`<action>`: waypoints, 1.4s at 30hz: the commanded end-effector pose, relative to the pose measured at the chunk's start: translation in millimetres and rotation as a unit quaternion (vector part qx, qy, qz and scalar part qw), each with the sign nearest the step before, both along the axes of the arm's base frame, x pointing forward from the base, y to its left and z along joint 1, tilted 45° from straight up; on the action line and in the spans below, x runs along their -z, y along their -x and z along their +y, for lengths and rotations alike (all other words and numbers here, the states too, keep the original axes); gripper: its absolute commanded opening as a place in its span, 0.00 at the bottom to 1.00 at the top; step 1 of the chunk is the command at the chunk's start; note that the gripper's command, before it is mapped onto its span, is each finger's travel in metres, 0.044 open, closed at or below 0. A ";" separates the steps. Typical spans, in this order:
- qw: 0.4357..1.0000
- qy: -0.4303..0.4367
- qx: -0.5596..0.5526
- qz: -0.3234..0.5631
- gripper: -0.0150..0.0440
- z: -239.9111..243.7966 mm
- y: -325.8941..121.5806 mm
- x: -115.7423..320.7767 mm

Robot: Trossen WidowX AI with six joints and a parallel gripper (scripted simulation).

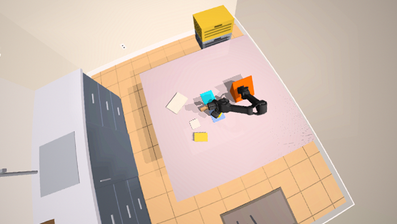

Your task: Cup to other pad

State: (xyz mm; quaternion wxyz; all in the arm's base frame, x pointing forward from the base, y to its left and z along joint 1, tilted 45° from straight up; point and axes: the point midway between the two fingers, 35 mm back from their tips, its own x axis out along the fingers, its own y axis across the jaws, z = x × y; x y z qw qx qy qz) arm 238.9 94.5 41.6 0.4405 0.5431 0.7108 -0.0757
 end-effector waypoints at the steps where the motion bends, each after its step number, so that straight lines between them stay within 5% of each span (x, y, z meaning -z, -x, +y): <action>1: 1.000 0.000 0.000 0.000 0.47 -0.1 -0.2 -0.2; 19: 1.000 0.000 0.000 0.000 0.25 -0.1 -0.2 -0.2; 42: 1.000 0.001 0.001 0.003 0.25 -49.9 -3.9 -44.7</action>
